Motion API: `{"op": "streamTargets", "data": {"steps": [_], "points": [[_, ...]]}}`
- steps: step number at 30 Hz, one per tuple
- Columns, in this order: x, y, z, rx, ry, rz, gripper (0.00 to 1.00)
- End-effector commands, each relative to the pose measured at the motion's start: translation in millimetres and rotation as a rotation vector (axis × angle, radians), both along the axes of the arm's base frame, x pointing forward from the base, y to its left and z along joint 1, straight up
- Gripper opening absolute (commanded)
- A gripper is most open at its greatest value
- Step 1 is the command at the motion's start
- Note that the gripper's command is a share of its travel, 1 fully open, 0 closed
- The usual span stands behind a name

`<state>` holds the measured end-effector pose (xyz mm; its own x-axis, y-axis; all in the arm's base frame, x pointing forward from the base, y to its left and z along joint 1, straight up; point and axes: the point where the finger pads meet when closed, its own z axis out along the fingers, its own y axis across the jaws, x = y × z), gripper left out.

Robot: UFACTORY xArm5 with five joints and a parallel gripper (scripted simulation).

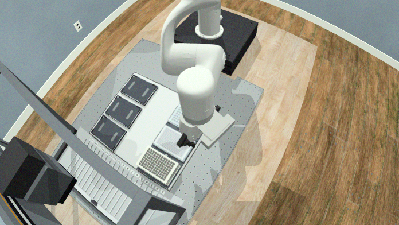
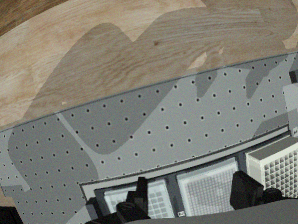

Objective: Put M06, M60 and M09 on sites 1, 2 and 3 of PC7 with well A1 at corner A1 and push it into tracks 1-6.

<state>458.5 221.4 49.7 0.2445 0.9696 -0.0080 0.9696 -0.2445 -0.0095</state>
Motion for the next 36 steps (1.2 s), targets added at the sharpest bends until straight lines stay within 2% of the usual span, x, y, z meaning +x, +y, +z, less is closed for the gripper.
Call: {"op": "streamTargets", "data": {"steps": [1, 4, 19, 21, 36], "points": [[-22.5, -12.3, 2.5, 0.012, -0.015, -0.184, 0.81], [-26.9, -14.6, 2.5, 0.012, -0.015, -0.218, 0.81], [-93.0, -50.3, 2.0, 0.009, -0.013, -0.718, 0.81], [-93.0, -50.3, 2.0, 0.009, -0.013, -0.718, 0.81], [-158.0, -85.5, 1.5, 0.006, -0.012, -1.218, 0.81]]}}
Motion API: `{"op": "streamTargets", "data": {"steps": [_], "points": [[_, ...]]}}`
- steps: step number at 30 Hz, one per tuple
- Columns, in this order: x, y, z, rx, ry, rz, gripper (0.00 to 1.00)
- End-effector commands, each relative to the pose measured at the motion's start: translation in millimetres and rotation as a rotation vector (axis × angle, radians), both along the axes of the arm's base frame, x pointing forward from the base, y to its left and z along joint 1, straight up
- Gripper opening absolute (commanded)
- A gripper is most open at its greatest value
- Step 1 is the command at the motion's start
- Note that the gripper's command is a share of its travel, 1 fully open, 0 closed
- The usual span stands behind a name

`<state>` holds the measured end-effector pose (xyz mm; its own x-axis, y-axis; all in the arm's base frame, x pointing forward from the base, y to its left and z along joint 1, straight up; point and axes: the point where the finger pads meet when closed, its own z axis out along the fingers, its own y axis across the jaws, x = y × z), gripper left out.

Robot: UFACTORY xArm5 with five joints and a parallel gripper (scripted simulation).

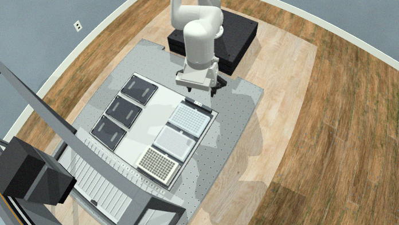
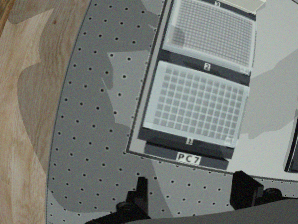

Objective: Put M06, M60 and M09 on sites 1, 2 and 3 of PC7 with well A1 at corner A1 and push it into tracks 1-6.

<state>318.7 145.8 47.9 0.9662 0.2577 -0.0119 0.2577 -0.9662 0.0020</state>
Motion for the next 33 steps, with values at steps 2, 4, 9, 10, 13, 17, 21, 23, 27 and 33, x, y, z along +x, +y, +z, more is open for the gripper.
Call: {"op": "streamTargets", "data": {"steps": [2, 4, 9, 10, 13, 17, 21, 23, 27, 33], "points": [[-18.2, -10.0, 3.3, 0.012, -0.014, -0.155, 0.81], [-18.2, -10.0, 3.3, 0.011, -0.014, -0.221, 0.81], [-18.2, -10.0, 3.3, 0.011, -0.014, -0.259, 0.81], [-18.2, -10.0, 3.3, 0.011, -0.014, -0.259, 0.81], [-18.2, -10.0, 3.3, 0.011, -0.014, -0.259, 0.81], [-18.2, -10.0, 3.3, 0.011, -0.014, -0.259, 0.81], [-18.2, -10.0, 1.6, 0.011, -0.014, -0.259, 0.81], [-18.2, -10.0, -1.7, 0.011, -0.014, -0.259, 0.81], [-18.2, -9.9, -8.4, 0.011, -0.014, -0.259, 0.81], [-18.2, -9.9, -18.4, 0.011, -0.014, -0.259, 0.81]]}}
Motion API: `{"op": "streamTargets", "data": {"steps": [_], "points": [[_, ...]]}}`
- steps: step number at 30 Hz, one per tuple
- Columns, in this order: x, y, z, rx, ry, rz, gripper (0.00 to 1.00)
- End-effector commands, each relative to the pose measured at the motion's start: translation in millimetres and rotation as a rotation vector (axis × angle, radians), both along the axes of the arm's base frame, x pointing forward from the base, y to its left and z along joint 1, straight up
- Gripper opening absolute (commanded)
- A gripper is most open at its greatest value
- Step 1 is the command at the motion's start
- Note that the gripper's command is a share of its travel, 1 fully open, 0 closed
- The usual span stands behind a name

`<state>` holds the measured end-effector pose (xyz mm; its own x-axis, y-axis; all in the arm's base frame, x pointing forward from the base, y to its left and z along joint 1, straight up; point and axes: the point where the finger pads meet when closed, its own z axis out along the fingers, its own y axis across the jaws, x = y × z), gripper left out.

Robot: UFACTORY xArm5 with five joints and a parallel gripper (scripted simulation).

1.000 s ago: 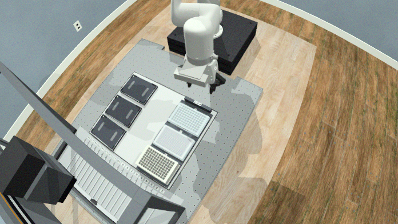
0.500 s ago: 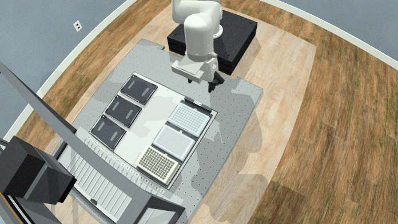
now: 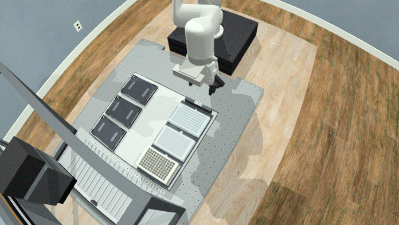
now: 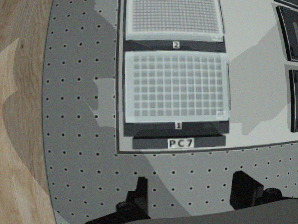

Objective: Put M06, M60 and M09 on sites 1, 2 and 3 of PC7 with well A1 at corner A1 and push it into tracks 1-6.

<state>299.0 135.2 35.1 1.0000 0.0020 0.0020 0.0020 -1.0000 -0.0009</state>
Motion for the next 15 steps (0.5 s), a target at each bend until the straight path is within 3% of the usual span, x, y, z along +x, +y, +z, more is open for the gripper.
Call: {"op": "streamTargets", "data": {"steps": [1, 15], "points": [[1.5, 0.7, -7.3, 0.006, -0.001, 0.0, 0.81], [1.5, 0.8, -27.3, 0.006, -0.001, 0.0, 0.81]]}}
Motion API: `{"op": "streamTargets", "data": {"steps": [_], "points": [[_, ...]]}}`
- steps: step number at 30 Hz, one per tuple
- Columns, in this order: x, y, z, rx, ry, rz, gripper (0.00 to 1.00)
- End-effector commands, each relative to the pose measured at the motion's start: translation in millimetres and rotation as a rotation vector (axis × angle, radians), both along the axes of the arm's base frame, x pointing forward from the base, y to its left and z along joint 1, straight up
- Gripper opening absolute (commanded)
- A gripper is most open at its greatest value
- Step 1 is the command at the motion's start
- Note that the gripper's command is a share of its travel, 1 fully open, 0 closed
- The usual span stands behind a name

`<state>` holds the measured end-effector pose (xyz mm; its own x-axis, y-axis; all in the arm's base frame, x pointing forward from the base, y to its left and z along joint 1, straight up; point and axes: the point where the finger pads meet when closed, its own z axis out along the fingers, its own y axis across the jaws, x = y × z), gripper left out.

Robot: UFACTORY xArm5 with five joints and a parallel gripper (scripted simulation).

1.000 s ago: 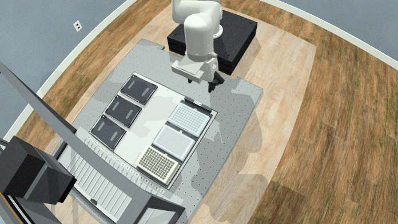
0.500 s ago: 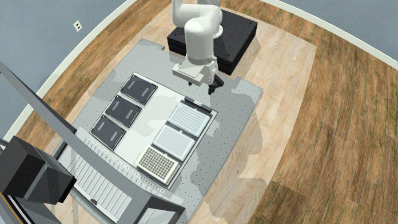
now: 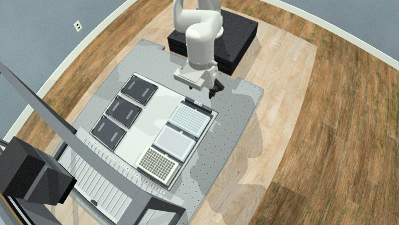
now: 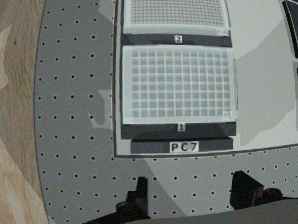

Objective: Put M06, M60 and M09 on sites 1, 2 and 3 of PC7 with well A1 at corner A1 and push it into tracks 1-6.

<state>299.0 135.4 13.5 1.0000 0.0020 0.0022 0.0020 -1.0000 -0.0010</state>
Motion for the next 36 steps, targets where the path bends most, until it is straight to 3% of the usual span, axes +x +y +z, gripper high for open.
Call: {"op": "streamTargets", "data": {"steps": [1, 30, 36], "points": [[1.4, 0.7, -7.4, 0.006, -0.001, 0.0, 0.81], [1.4, 0.9, -49.2, 0.006, -0.001, 0.0, 0.81], [1.4, 0.9, -49.5, 0.006, -0.001, 0.0, 0.81]]}}
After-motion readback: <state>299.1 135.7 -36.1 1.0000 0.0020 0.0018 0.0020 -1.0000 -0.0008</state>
